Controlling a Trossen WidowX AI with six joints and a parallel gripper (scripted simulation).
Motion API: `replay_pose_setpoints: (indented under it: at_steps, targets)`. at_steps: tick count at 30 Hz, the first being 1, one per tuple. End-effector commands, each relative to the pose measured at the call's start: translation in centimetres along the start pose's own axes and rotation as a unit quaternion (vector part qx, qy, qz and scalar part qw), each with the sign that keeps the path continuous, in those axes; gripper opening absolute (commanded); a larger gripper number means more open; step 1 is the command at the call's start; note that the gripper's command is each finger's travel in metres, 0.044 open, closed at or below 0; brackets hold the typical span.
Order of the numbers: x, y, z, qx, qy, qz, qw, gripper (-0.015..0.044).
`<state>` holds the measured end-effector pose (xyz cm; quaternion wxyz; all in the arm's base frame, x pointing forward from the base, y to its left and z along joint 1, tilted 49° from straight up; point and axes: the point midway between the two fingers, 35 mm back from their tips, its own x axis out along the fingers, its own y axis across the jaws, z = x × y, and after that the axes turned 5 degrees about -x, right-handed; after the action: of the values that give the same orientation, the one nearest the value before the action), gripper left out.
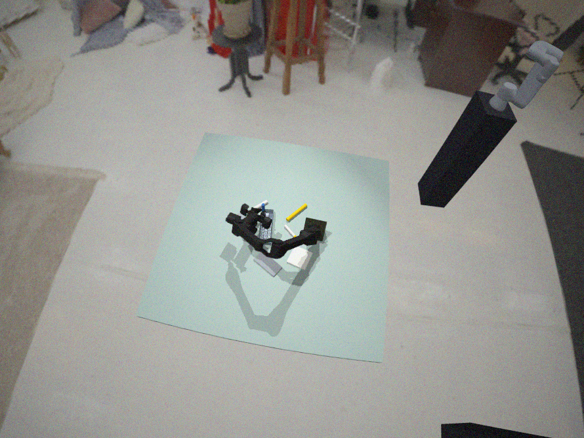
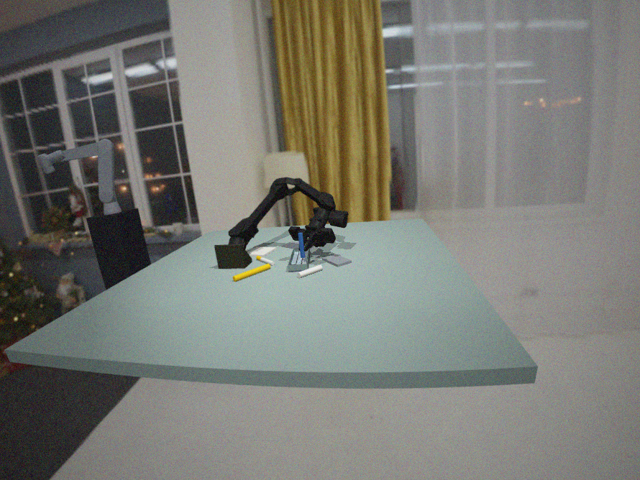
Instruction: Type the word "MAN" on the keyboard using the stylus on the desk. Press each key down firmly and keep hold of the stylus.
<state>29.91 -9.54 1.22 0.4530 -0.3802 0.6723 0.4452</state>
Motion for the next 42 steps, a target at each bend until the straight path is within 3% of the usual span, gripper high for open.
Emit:
replay_pose_setpoints:
  at_steps: [1,7,17,20,33,42]
  targets:
    - [-0.4,0.0,-0.5,-0.001,-0.002,0.001,1.0,0.0081]
    - [-1.8,0.3,-3.0,0.0,-0.001,0.001,1.0,0.0081]
    - [-1.6,0.2,-2.9,0.004,-0.003,0.0,1.0,0.0065]
    - [-2.3,0.6,-2.5,0.003,-0.003,0.0,1.0,0.0]
    - [-9.5,7.0,1.6,-0.001,-0.004,0.002,1.0,0.0]
    - [-9.7,7.4,2.1,-0.002,-0.003,0.003,1.0,0.0]
